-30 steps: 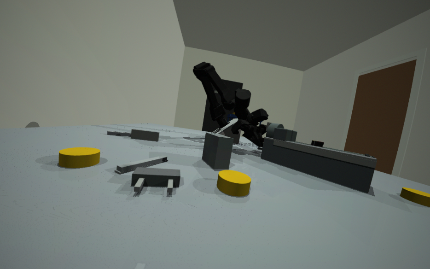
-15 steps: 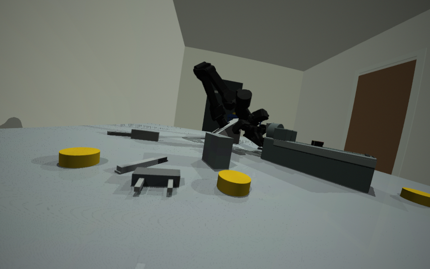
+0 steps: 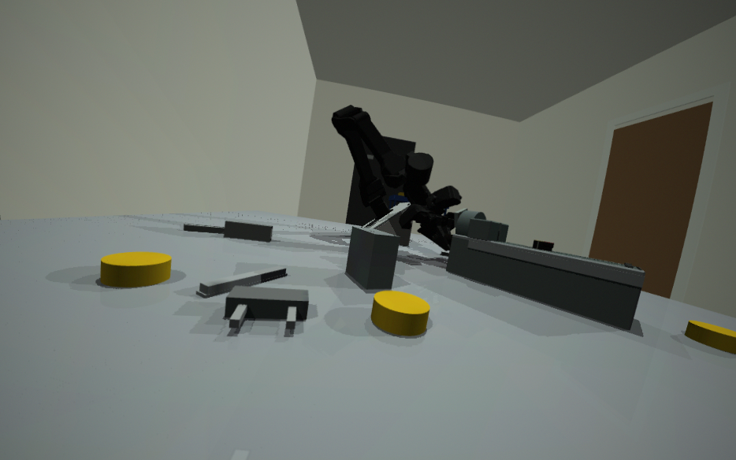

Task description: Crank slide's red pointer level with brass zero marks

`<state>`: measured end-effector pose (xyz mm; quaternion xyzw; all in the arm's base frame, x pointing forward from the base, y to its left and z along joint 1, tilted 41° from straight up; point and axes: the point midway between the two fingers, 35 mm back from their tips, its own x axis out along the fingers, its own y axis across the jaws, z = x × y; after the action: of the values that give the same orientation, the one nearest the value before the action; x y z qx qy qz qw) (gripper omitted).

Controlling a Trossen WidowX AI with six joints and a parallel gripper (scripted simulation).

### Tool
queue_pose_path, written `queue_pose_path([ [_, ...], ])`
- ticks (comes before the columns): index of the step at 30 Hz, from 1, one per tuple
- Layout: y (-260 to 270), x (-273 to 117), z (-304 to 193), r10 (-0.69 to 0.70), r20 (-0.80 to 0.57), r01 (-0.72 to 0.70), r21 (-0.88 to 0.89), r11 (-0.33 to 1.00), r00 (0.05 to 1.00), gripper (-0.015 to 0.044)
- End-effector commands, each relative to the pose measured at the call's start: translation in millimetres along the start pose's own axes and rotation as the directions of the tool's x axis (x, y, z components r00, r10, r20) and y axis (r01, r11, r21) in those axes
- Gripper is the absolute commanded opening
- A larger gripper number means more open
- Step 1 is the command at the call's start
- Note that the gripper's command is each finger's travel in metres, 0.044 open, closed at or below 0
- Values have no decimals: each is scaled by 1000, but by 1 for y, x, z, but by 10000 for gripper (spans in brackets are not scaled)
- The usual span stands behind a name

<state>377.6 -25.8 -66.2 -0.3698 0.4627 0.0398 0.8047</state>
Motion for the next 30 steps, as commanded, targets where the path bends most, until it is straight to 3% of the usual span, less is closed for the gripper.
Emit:
queue_pose_path([
  [1, 9, -3, 2, 21, 5, -21, -13, 1000, 1000, 0],
  [30, 21, -20, 20, 22, 5, -22, -12, 1000, 1000, 0],
])
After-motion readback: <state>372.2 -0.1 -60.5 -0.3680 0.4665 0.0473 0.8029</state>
